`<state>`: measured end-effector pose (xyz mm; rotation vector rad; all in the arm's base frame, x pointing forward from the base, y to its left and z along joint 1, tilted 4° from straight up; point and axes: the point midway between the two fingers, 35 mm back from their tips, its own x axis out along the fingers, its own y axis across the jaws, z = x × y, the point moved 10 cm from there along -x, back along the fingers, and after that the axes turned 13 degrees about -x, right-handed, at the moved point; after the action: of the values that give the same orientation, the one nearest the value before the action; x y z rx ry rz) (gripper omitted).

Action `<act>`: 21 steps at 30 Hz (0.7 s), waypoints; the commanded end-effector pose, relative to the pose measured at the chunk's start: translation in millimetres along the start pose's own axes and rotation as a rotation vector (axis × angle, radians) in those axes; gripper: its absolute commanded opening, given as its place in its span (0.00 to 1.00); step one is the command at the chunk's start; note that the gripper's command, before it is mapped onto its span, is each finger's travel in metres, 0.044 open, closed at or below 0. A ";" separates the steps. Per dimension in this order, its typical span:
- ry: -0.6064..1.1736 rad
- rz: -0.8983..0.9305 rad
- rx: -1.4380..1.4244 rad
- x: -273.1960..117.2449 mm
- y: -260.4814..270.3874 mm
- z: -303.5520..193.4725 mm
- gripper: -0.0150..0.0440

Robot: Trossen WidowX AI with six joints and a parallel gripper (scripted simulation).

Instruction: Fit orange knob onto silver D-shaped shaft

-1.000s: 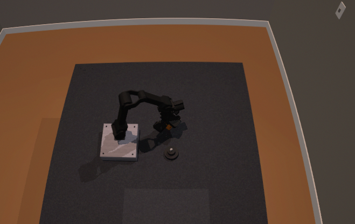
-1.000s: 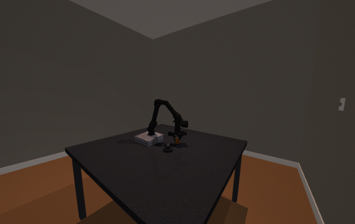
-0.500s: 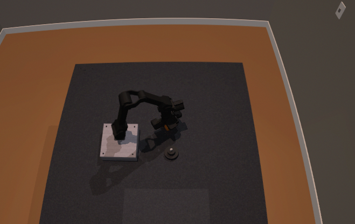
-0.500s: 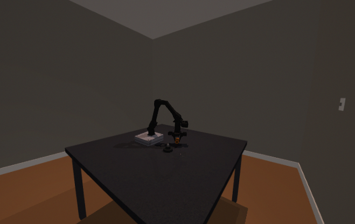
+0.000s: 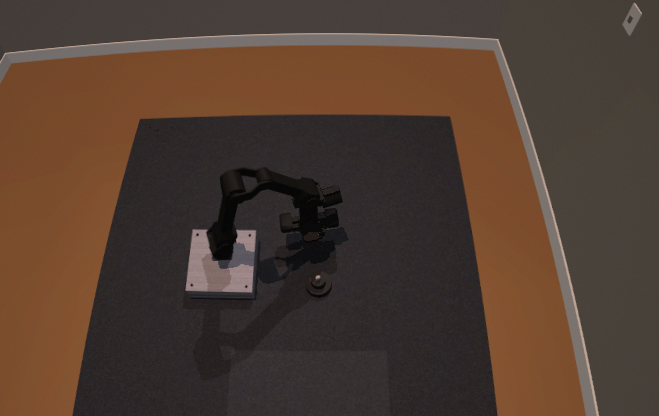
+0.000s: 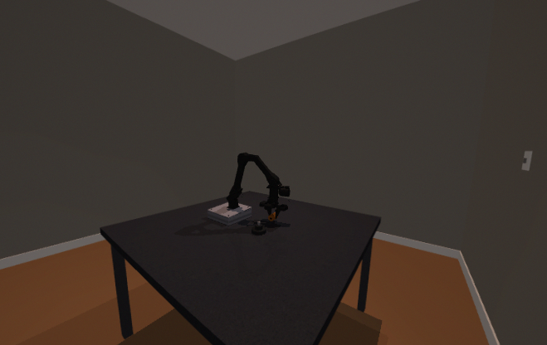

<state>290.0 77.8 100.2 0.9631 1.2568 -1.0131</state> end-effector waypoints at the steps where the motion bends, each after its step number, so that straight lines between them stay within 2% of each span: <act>1: 0.004 0.004 0.122 -1.3 1.1 -0.1 0.56; 8: 0.004 0.004 0.151 -1.3 1.0 -0.1 0.56; 21: 0.005 0.003 0.599 -1.2 1.0 -0.1 0.56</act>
<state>290.0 77.8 100.2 1.3340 1.0233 -1.3551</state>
